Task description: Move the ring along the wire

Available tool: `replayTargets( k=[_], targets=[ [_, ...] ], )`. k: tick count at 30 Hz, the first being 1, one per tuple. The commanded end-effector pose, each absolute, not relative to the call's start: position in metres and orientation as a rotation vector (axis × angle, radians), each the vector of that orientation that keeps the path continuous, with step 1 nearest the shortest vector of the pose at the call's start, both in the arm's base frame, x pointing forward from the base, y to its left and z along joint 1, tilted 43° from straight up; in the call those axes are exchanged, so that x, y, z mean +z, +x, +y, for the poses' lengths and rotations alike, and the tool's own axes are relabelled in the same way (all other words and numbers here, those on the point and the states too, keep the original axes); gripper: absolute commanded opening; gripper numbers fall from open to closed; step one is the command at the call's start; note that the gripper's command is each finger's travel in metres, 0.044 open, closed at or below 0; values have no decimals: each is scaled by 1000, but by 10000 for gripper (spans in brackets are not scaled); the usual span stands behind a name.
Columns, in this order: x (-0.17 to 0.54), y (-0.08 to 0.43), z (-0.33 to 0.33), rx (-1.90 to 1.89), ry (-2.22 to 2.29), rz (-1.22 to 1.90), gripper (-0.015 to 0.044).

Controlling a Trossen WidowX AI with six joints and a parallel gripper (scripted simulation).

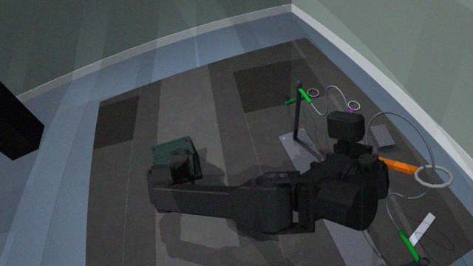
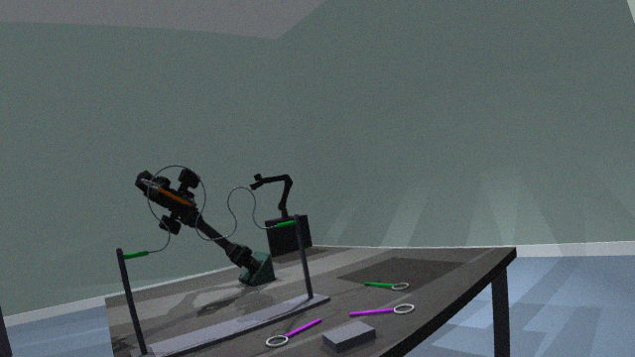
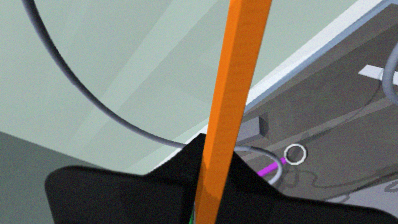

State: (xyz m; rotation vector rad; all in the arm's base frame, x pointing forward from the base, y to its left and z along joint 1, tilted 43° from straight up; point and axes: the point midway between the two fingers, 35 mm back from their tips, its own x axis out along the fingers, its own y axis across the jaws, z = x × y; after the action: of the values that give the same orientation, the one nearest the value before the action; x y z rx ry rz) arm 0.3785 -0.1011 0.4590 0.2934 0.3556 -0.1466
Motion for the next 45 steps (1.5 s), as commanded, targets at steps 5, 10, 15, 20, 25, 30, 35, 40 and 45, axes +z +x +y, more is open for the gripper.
replayTargets(
  k=[5, 10, 15, 20, 25, 30, 35, 40, 45],
  targets=[
    [459, 377, -104, -168, 198, 356, -150],
    [459, 377, -107, -184, 135, 358, -150],
    [458, 377, -110, -199, 73, 359, -150],
    [458, 376, -113, -215, 10, 360, -150],
    [458, 376, -116, -230, -53, 360, -150],
    [458, 376, -119, -245, -116, 360, -150],
    [459, 376, -122, -260, -178, 359, -150],
    [459, 375, -124, -274, -241, 358, -150],
    [460, 375, -127, -286, -303, 357, -150]
  ],
)
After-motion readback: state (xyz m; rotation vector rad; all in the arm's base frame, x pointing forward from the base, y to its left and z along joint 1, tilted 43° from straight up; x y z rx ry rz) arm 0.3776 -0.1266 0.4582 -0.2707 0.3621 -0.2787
